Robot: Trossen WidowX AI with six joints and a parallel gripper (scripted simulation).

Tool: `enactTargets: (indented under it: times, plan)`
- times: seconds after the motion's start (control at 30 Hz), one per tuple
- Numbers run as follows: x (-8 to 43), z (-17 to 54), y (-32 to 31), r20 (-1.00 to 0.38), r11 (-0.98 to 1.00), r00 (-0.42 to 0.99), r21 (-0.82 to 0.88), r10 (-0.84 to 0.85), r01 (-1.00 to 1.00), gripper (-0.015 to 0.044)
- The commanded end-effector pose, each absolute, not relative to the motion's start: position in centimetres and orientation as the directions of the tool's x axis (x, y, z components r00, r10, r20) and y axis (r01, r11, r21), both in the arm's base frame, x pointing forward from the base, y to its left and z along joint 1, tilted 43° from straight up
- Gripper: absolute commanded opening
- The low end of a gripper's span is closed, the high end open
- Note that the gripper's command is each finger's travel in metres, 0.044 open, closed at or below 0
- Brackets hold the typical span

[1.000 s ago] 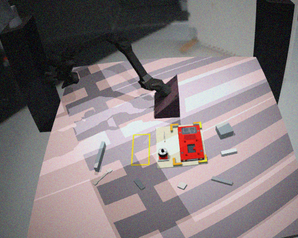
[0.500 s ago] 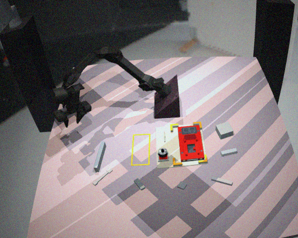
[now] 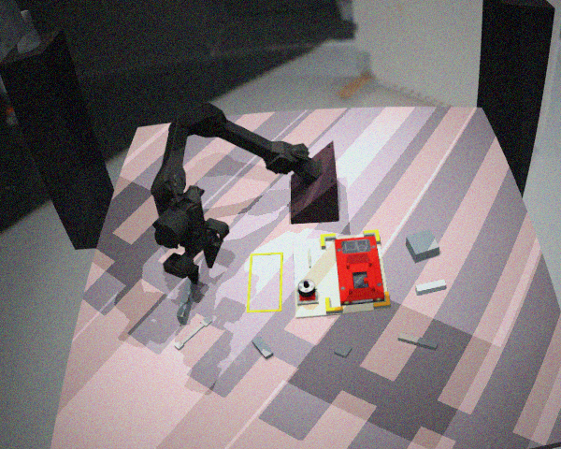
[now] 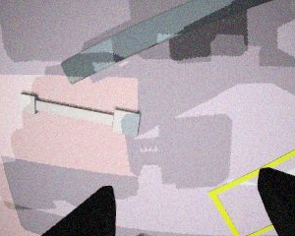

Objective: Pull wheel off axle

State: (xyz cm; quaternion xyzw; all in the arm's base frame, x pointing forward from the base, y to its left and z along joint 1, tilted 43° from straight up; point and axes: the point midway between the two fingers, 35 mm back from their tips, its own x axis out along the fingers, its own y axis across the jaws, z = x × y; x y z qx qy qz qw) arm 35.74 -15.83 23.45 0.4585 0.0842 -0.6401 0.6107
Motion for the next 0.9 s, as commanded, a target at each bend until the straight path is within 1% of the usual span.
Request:
enactTargets:
  times: [0.0, 0.2, 0.4, 0.87]
  plan:
    - [37.3, 18.3, -11.1, -0.734, -0.193, 0.125, 0.333, -0.668, 0.923, 0.0300]
    - [37.4, 12.5, -5.2, -0.753, -0.116, 0.057, 0.175, -0.656, 0.978, 0.0300]
    - [35.9, 7.7, -0.1, -0.734, -0.038, -0.005, 0.029, -0.679, 0.999, 0.0300]
    - [36.1, 7.0, 0.7, -0.734, -0.035, -0.006, 0.024, -0.680, 0.999, 0.0300]
